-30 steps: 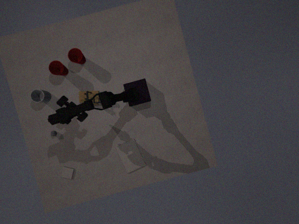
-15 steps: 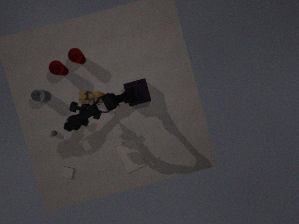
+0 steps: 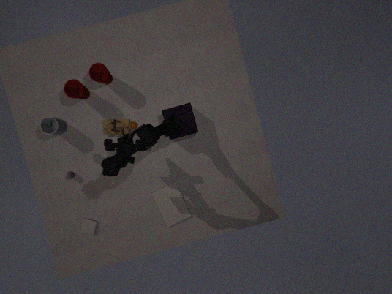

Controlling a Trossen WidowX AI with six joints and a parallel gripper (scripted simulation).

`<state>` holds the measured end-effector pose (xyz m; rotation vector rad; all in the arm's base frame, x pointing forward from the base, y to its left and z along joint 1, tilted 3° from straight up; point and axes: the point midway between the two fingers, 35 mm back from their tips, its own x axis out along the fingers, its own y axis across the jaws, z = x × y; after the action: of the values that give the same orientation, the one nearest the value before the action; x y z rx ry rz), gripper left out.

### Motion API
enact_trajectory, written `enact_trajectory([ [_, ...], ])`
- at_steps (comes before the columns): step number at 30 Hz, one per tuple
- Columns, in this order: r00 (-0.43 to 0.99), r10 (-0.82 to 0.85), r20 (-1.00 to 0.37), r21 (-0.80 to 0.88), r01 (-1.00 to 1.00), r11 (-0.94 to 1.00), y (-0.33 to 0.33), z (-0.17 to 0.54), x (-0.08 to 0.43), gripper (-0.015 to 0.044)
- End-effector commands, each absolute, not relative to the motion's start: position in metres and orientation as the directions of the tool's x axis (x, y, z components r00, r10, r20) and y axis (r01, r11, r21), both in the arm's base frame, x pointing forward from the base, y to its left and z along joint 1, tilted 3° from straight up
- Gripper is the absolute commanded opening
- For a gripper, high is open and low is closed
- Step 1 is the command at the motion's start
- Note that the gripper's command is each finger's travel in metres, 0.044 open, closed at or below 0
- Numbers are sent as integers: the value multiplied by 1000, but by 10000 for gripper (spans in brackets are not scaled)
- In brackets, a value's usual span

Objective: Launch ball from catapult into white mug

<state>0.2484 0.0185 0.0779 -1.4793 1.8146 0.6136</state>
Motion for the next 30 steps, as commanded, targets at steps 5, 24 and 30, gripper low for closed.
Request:
enact_trajectory([
  [5, -98, -658, -747, -44, -980, 196, 17, 79, 242, 0],
  [24, -98, -658, -747, -44, -980, 196, 19, 51, 247, 0],
  [30, -98, -658, -747, -44, -980, 196, 20, 41, 248, 0],
])
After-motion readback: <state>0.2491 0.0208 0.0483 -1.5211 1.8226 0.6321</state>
